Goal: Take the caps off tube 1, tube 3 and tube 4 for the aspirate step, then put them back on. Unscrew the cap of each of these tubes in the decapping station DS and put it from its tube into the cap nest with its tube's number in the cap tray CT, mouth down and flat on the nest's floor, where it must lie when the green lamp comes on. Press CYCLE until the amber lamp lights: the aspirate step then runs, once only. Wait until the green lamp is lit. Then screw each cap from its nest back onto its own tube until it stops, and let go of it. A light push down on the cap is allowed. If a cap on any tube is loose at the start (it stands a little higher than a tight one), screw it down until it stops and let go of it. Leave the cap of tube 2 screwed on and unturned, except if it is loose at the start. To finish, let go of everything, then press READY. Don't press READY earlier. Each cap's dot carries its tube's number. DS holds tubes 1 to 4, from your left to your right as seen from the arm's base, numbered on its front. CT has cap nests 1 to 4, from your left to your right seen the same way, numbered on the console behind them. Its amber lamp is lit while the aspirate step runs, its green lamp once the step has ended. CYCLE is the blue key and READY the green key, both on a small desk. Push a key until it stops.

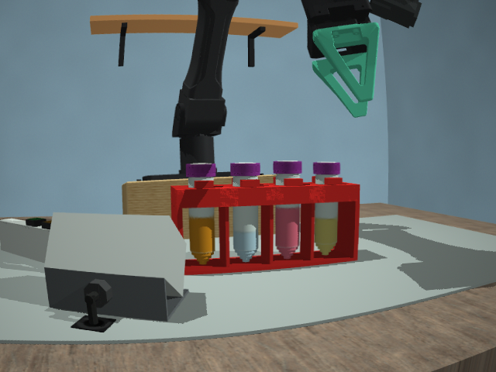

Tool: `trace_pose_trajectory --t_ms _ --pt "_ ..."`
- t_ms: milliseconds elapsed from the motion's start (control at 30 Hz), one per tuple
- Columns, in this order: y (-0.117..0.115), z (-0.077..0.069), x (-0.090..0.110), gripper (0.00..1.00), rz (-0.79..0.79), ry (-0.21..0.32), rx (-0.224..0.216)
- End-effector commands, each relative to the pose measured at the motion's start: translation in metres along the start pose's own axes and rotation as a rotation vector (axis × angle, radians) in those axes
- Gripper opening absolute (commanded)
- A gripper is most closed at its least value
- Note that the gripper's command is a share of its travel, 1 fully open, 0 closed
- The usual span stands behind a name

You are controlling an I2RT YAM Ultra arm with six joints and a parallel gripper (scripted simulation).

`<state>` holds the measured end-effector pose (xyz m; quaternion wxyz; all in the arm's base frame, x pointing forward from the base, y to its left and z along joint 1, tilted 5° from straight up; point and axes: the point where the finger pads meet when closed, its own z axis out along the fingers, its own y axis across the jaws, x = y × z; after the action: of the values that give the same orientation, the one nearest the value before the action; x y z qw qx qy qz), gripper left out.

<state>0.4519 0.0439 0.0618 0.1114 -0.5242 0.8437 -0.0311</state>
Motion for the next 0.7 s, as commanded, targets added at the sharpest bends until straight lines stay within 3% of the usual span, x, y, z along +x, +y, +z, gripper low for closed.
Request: trace_pose_trajectory --t_ms 0,167,233,367,533,667 --pt "-0.003 -0.011 0.013 0.49 0.087 0.012 0.009" --pt "-0.001 -0.014 0.037 0.49 0.118 0.024 0.004" --pt "-0.001 -0.014 0.037 0.49 0.118 0.024 0.004" --pt "0.003 -0.017 0.057 0.49 0.242 0.068 -0.016" --pt "0.007 -0.020 0.079 0.49 0.246 0.070 -0.017" --pt "0.013 -0.023 0.098 0.49 0.371 0.114 -0.037"
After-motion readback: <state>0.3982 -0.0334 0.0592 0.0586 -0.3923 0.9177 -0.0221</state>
